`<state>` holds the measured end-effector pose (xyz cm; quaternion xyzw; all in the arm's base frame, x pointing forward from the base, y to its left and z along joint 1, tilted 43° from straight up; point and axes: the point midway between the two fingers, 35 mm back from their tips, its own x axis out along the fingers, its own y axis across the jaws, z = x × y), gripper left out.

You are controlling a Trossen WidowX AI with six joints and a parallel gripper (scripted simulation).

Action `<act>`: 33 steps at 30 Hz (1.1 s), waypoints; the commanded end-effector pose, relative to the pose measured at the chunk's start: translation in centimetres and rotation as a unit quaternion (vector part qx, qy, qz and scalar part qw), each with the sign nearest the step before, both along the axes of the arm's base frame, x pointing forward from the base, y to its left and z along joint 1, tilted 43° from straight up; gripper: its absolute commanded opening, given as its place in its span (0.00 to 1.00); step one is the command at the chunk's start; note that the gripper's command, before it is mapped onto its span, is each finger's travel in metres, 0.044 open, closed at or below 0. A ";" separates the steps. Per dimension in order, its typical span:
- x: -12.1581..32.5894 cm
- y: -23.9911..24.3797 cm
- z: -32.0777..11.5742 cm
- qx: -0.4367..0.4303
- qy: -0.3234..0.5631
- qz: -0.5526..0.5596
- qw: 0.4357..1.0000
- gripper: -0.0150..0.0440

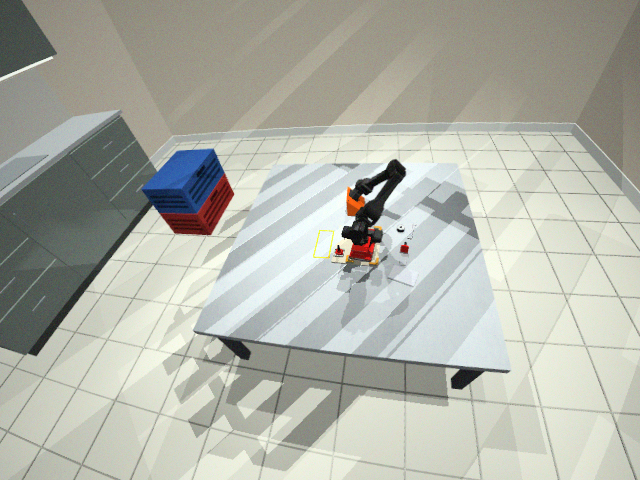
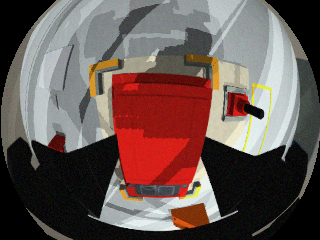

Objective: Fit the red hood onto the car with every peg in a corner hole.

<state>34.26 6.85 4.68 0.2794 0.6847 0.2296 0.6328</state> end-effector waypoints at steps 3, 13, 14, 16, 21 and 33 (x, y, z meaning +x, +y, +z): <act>0.0 0.3 -0.3 0.002 0.001 -0.001 1.000 0.25; -0.1 0.6 -0.6 0.002 0.001 -0.001 1.000 0.25; -0.1 0.6 -0.6 0.002 0.001 -0.001 1.000 0.25; -0.1 0.6 -0.7 0.002 0.001 0.000 1.000 0.25; -0.1 0.7 -0.8 0.002 0.001 0.000 1.000 0.25; -0.1 0.6 -0.7 0.000 0.000 0.001 1.000 0.57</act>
